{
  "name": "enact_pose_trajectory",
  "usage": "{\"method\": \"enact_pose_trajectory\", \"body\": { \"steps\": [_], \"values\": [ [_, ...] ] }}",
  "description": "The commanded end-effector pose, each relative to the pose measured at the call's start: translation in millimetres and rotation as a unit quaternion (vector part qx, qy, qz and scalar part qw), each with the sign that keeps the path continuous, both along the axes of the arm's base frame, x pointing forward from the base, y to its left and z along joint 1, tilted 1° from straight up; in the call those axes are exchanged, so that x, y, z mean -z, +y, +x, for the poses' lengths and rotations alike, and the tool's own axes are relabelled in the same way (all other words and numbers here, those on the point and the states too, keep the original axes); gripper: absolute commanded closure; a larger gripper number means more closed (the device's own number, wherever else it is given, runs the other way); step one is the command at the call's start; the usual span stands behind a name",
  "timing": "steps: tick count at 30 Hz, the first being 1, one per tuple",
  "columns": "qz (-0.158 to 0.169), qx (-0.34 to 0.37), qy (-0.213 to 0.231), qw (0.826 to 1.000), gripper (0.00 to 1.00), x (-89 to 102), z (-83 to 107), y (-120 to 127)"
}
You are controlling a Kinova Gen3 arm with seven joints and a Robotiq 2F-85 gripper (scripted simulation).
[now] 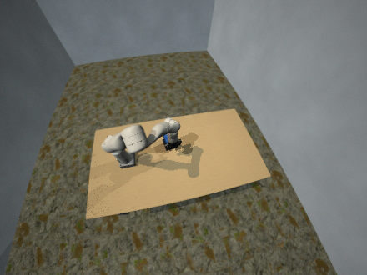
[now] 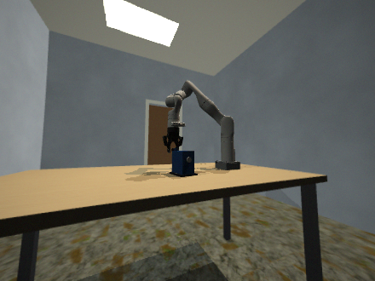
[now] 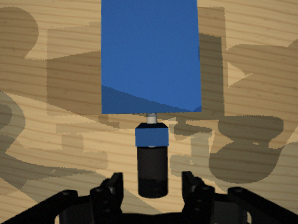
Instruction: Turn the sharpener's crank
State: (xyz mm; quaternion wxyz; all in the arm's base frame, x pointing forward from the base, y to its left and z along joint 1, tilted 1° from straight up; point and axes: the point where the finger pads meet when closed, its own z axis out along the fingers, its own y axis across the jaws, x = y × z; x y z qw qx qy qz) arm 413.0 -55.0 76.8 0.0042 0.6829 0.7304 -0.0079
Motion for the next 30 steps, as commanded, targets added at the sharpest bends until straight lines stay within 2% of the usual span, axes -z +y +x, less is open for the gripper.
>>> {"method": "enact_pose_trajectory", "body": {
  "steps": [1, 18, 19, 30],
  "values": [
    [0.000, 0.000, -0.001, 1.000, 0.47, -0.6, 0.4, 0.0],
    [0.000, 0.000, -0.001, 1.000, 0.47, -0.6, 0.4, 0.0],
    [0.000, 0.000, -0.001, 1.000, 1.00, -0.6, 0.4, 0.0],
    [0.000, 0.000, -0.001, 1.000, 1.00, -0.6, 0.4, 0.0]
  ]
}}
